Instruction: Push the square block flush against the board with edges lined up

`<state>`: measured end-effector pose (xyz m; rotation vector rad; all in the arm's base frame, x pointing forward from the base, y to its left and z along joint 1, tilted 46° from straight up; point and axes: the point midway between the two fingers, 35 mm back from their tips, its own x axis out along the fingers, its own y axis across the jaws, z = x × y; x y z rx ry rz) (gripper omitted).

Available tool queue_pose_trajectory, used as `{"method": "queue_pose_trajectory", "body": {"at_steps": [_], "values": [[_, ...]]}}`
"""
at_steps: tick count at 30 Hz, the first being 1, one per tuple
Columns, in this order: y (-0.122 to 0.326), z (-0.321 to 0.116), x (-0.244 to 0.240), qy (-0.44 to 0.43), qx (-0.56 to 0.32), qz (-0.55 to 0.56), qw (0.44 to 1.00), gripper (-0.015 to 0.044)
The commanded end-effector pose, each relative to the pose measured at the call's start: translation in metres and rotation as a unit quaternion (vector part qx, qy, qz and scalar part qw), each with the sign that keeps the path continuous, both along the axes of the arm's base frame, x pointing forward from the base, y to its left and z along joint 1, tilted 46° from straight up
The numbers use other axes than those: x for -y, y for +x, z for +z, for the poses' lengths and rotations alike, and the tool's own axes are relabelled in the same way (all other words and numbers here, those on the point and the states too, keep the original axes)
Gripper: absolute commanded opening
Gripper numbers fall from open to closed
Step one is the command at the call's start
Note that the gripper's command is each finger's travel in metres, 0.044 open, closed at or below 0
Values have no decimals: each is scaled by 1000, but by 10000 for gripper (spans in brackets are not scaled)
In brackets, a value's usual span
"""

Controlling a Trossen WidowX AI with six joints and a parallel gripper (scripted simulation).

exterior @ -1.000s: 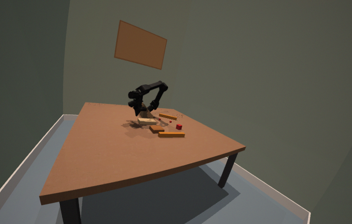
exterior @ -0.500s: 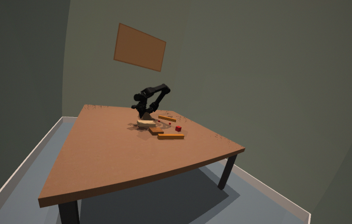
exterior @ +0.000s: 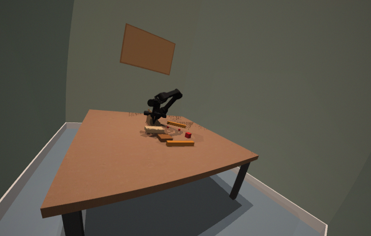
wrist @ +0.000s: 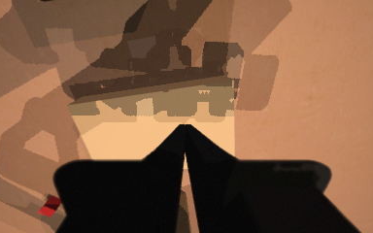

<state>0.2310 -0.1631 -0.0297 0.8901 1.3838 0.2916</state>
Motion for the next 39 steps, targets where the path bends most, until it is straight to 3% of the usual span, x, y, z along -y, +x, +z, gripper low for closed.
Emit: {"method": "queue_pose_trajectory", "body": {"at_steps": [1,20,39], "values": [[1,9,-9,-11,44,48,998,0],[4,43,-49,-75,256,278,923,0],[-2,71,-90,-128,444,476,748,0]]}}
